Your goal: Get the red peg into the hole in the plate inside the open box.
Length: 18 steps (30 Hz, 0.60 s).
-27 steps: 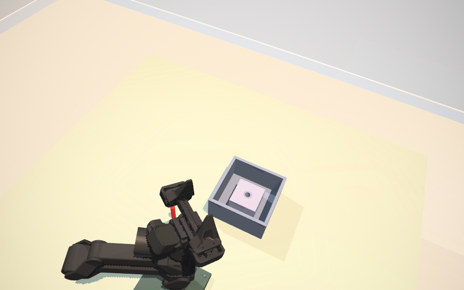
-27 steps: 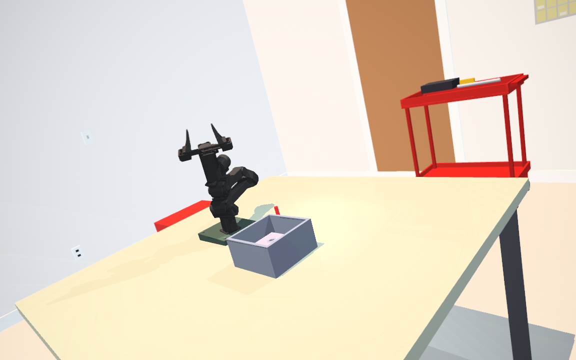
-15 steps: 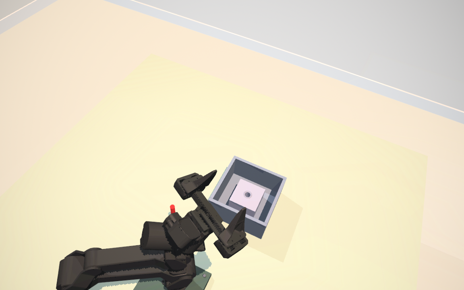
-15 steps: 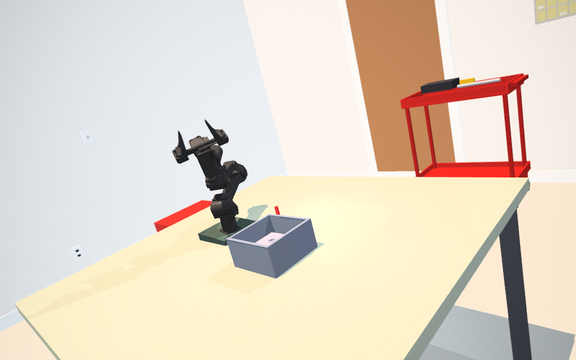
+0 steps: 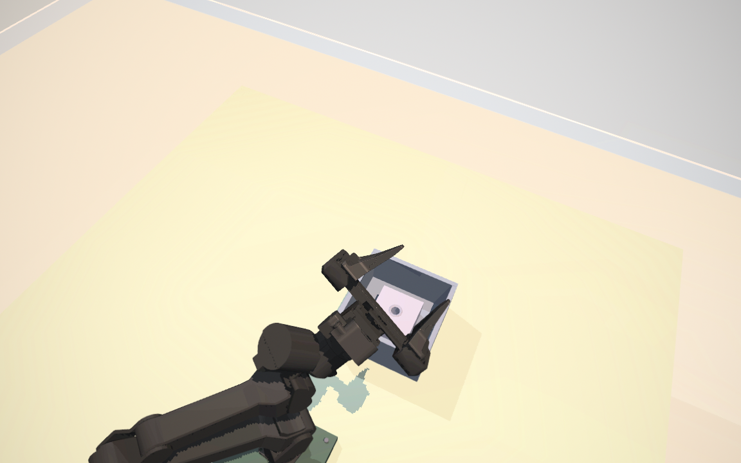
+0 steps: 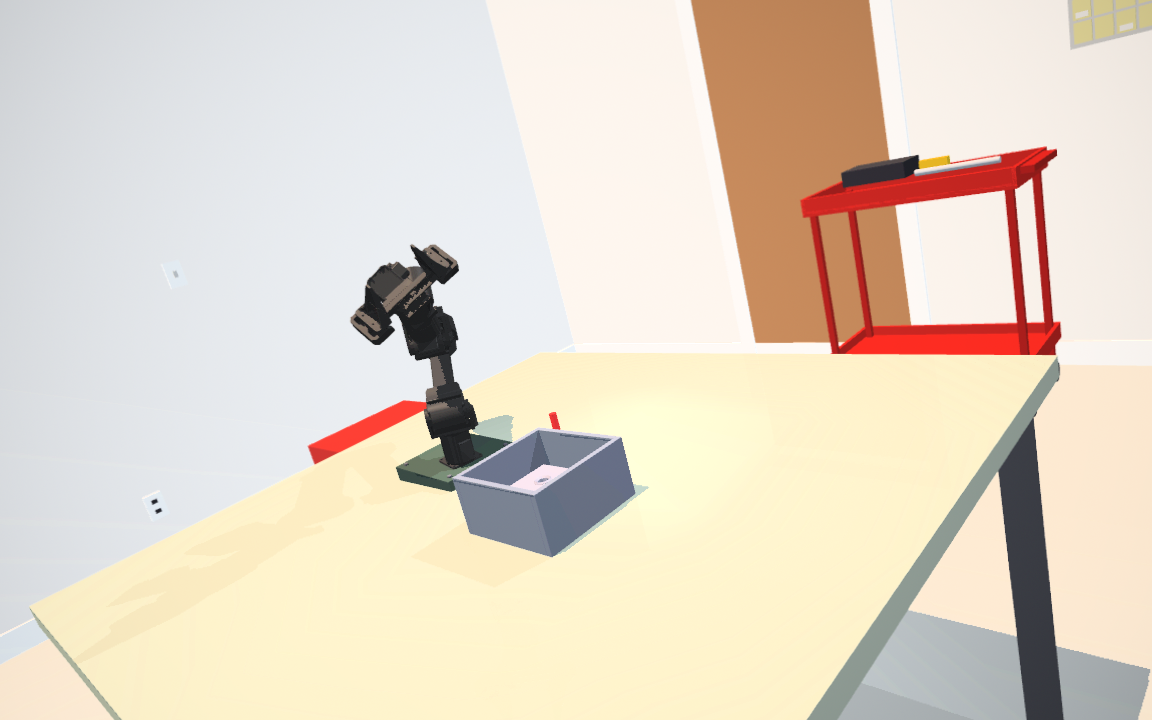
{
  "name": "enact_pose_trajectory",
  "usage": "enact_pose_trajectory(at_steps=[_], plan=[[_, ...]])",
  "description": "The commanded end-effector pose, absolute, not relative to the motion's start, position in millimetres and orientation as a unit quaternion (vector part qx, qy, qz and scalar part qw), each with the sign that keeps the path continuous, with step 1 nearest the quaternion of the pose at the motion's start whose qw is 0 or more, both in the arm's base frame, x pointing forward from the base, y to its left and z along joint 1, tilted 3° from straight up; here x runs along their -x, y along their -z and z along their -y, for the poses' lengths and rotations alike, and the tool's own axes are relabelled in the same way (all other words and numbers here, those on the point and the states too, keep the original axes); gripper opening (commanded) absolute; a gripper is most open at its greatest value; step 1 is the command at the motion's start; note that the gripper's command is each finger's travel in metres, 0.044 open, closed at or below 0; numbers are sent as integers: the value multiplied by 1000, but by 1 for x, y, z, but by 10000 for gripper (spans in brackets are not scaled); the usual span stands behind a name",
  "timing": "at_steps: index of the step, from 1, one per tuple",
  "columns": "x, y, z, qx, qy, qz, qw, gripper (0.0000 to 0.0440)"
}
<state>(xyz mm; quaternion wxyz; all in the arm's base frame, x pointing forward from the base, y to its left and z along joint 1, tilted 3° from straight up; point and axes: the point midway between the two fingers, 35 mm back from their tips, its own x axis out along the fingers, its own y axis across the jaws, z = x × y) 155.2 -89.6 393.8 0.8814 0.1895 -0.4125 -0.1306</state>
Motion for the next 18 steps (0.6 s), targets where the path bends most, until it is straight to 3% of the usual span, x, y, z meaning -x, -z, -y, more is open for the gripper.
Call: enact_pose_trajectory(at_steps=[1,18], plan=[[-173,-390,90,-227,125,376,890,440],[-255,-331,55,-354,109,117,921,440]])
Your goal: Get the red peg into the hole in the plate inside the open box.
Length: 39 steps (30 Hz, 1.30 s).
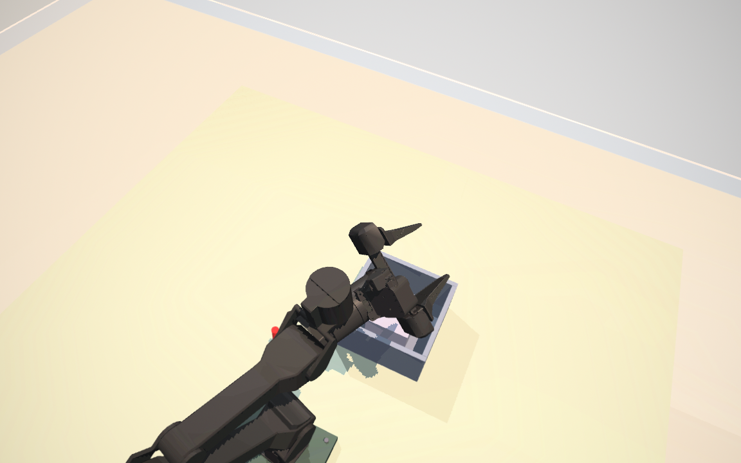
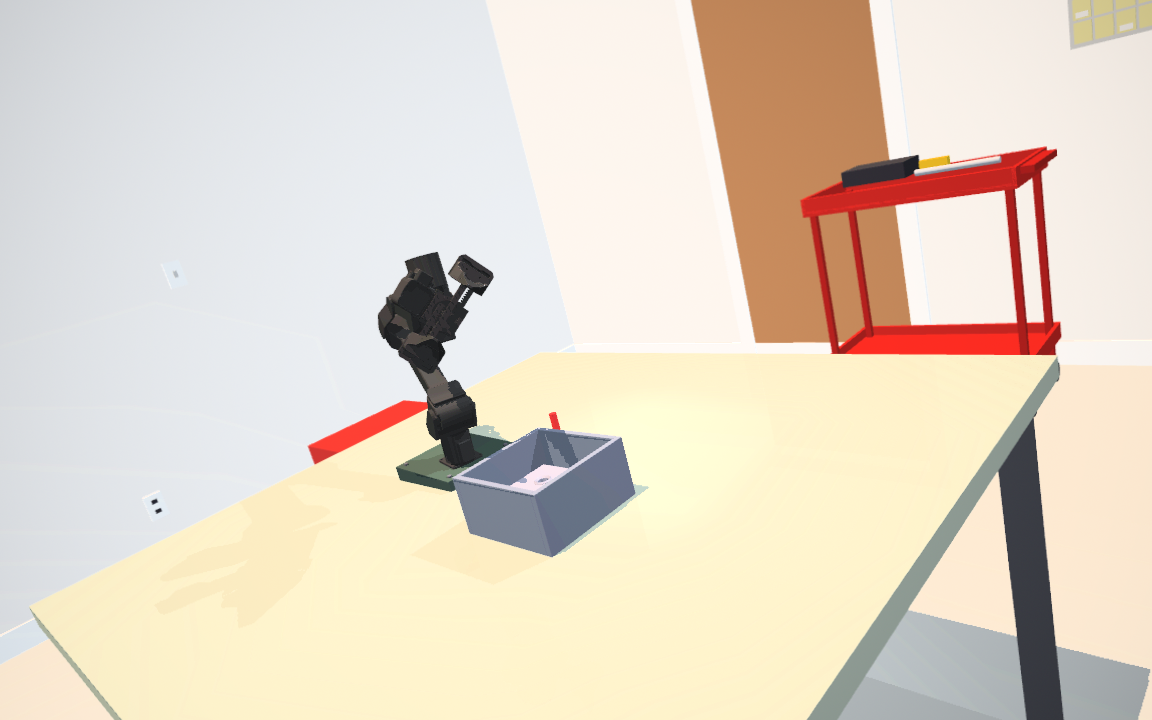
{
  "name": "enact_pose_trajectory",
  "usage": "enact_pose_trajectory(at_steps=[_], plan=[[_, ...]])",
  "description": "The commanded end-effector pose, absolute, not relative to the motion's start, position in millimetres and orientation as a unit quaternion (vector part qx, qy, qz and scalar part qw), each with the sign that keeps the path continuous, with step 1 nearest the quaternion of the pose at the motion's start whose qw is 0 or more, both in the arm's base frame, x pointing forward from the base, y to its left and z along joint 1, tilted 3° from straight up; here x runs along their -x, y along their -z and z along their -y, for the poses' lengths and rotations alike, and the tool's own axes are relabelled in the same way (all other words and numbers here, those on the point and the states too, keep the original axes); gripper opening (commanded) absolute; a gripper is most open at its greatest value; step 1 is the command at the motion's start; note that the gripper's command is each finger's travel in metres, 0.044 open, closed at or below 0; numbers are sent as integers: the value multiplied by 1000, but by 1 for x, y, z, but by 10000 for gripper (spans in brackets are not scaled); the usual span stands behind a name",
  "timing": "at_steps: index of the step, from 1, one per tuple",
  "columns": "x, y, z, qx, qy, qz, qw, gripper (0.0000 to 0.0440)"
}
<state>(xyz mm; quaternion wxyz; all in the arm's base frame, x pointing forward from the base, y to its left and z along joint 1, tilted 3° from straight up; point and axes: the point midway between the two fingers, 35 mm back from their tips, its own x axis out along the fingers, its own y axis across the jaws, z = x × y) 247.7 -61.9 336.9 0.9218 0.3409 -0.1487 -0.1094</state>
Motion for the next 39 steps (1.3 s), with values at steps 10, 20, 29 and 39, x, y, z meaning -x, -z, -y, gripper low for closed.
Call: enact_pose_trajectory(at_steps=[10,20,29,39], plan=[[-275,-282,17,-381,108,-53,917,440],[-268,-233,-26,-381,113,-222,890,440],[-240,-193,-61,-368,129,-368,844,440],[-191,-159,-97,-345,166,-515,767,440]])
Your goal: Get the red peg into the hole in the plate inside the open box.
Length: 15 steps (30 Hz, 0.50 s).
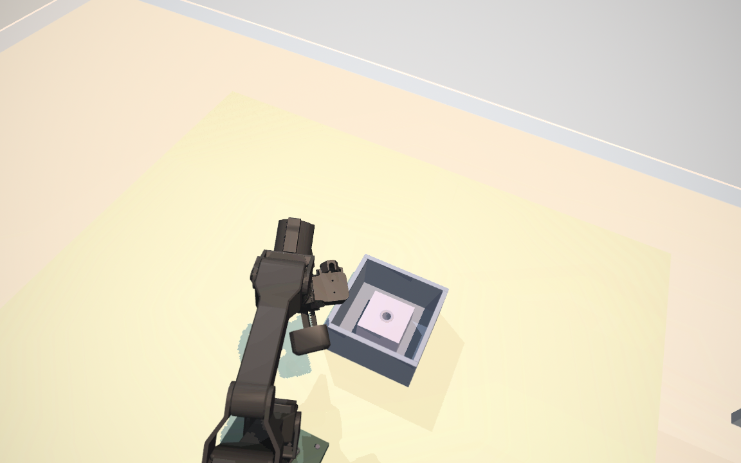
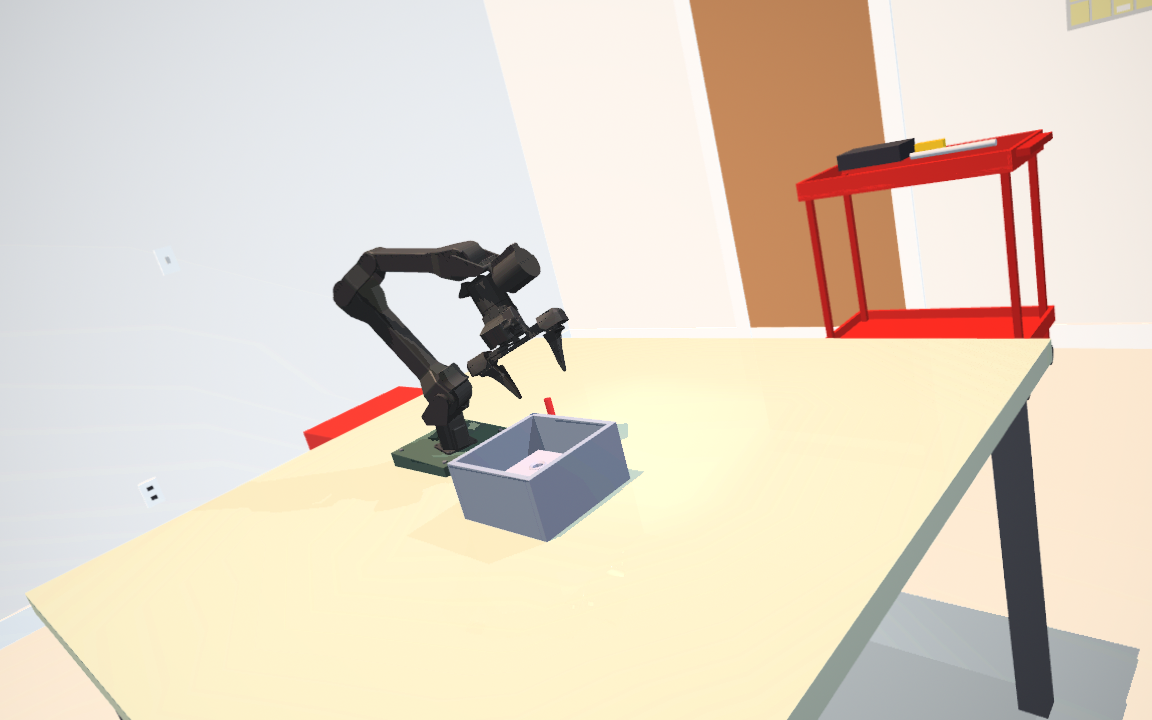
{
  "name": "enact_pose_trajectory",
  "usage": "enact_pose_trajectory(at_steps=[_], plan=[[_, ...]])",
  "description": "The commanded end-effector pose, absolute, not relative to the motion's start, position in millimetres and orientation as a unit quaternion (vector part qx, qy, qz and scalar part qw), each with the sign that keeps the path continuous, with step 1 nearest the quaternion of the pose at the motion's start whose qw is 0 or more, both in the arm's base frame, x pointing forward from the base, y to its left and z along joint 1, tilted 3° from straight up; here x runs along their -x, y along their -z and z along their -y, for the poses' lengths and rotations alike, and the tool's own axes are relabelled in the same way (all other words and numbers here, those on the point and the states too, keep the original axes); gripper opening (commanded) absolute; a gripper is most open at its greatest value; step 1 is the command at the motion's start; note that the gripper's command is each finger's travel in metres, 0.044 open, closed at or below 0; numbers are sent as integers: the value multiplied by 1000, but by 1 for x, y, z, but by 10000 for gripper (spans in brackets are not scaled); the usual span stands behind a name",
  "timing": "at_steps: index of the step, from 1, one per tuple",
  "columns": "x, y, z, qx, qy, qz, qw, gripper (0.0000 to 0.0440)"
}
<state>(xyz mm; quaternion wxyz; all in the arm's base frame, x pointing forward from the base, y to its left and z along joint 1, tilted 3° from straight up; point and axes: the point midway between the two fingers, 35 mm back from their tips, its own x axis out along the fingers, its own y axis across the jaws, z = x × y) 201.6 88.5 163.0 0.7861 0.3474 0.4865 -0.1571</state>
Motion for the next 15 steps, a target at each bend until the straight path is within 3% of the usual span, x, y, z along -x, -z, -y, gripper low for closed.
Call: enact_pose_trajectory(at_steps=[1,15], plan=[[-186,-156,-100,-341,171,-528,759,440],[-151,-123,-135,-296,206,-612,703,440]])
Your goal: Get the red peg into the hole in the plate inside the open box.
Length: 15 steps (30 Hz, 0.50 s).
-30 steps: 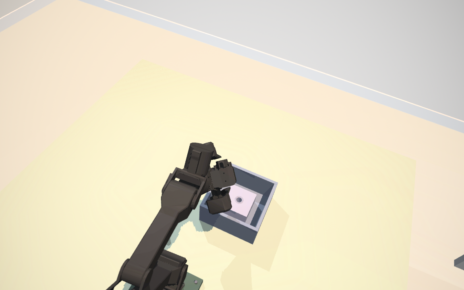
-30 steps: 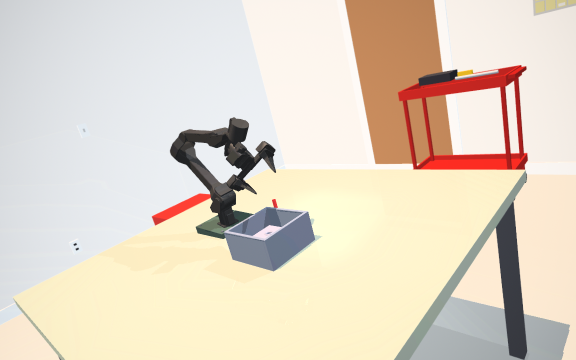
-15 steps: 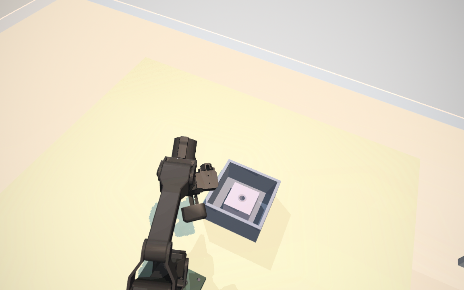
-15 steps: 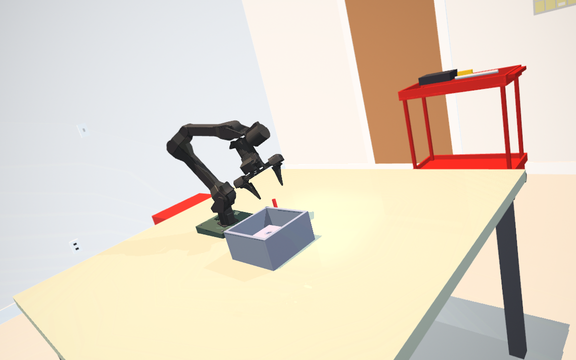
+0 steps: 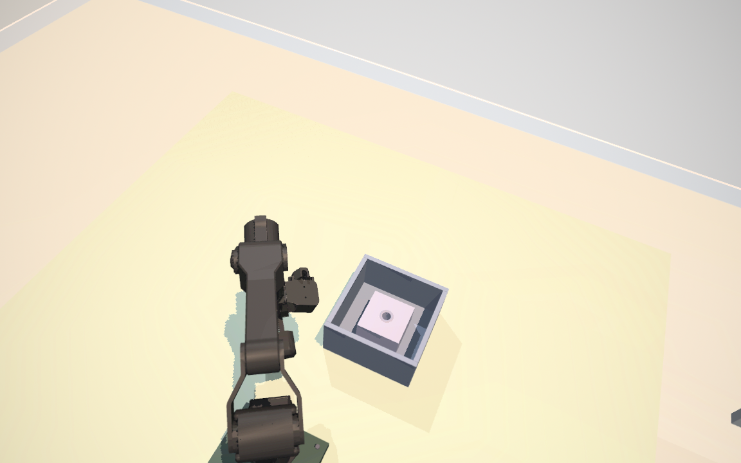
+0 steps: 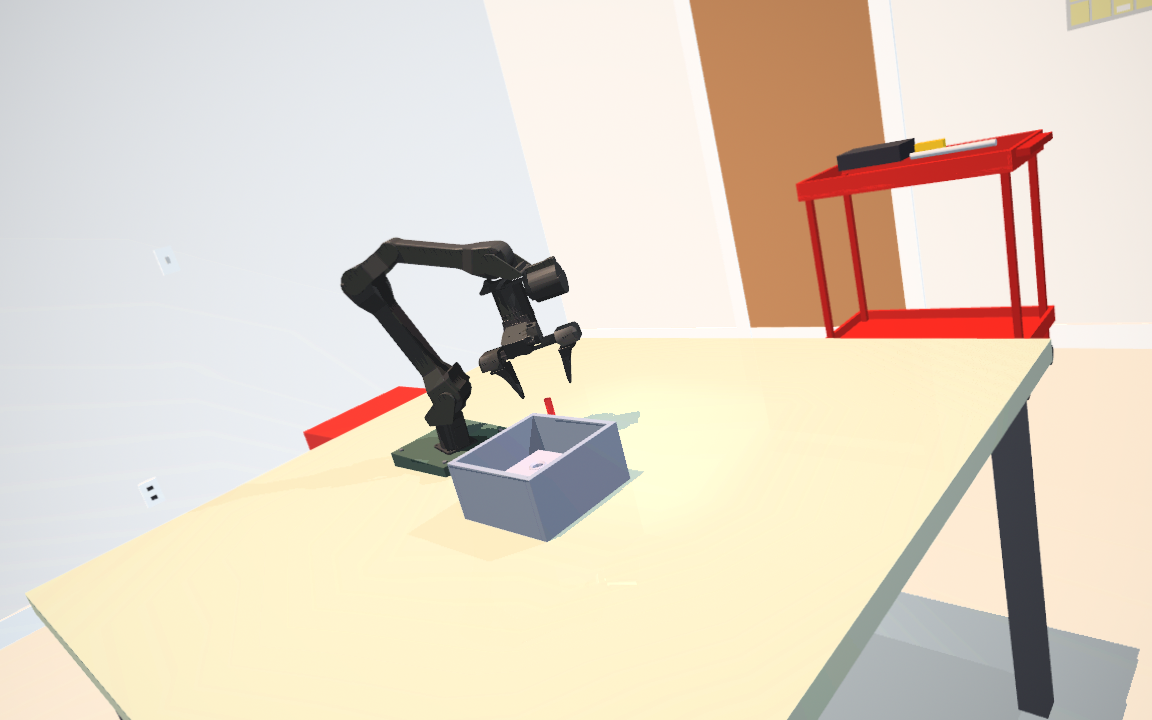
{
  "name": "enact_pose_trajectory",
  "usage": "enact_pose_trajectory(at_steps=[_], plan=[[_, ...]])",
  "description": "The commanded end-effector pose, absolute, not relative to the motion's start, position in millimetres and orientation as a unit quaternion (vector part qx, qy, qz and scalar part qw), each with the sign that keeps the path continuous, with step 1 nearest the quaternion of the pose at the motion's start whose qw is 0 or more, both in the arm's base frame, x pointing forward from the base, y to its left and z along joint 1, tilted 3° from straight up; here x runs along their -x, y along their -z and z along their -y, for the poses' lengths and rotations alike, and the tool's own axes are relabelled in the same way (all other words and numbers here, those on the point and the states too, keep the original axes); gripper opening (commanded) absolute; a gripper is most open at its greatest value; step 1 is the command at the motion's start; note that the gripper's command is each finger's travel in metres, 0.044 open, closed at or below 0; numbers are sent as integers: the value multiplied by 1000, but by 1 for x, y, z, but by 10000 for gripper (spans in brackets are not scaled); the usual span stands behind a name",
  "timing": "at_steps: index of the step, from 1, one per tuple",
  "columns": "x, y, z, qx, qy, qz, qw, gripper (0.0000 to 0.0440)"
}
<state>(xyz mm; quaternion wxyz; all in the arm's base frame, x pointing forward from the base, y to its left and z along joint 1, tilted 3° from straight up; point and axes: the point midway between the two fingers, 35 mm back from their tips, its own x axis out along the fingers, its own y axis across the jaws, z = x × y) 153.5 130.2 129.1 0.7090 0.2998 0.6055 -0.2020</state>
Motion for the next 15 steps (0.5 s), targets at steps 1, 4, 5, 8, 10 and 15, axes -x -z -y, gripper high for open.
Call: enact_pose_trajectory(at_steps=[1,4,5,8,10,15], plan=[[-150,-119,-136,-293,207,-614,703,440],[-149,-107,-140,-285,210,-619,701,440],[-148,-103,-141,-282,211,-620,701,440],[-149,-90,-144,-278,213,-621,701,440],[-150,-81,-146,-276,214,-620,703,440],[-153,-60,-148,-269,213,-617,709,438]])
